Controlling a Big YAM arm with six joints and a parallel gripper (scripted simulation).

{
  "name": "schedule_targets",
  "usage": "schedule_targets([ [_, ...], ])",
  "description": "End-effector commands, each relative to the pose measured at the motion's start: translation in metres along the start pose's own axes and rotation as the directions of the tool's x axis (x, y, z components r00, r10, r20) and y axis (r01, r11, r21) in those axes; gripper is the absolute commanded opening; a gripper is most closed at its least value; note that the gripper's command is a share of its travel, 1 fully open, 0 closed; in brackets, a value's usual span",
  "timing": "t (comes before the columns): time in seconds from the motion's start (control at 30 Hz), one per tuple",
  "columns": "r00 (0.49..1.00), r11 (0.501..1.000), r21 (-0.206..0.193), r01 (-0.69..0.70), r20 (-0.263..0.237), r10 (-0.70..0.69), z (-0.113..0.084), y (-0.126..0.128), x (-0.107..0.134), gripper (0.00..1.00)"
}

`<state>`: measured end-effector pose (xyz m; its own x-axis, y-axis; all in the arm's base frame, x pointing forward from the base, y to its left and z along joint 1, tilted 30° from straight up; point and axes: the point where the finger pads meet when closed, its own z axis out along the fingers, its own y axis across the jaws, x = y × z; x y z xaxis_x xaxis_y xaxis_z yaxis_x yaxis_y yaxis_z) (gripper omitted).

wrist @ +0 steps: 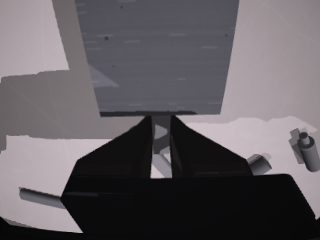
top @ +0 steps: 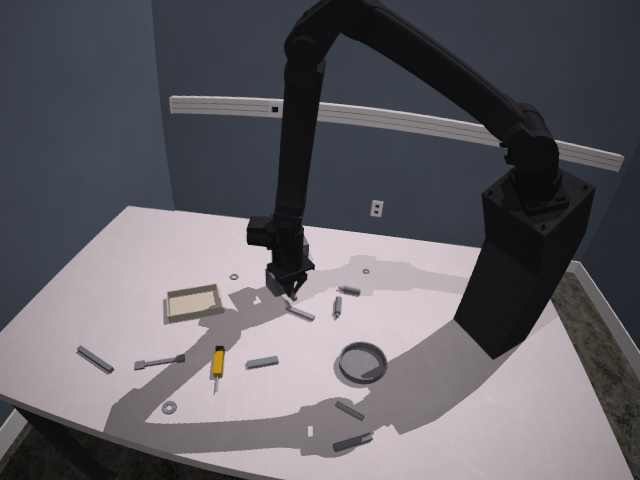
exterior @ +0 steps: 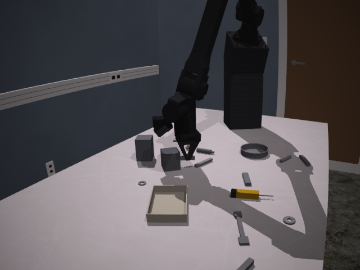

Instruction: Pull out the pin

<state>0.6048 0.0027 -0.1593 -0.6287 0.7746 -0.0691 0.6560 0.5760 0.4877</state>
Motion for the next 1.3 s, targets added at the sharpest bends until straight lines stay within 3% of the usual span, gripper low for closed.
schedule_targets([
  [0.0,0.997,0.999,0.031,0.017,-0.08,-0.015,0.0108,-0.0023,0.0464,0.0],
  [1.27,0.996,1.0,0.012,0.019,-0.092,-0.018,0.0101,-0.0021,0.0441,0.0],
])
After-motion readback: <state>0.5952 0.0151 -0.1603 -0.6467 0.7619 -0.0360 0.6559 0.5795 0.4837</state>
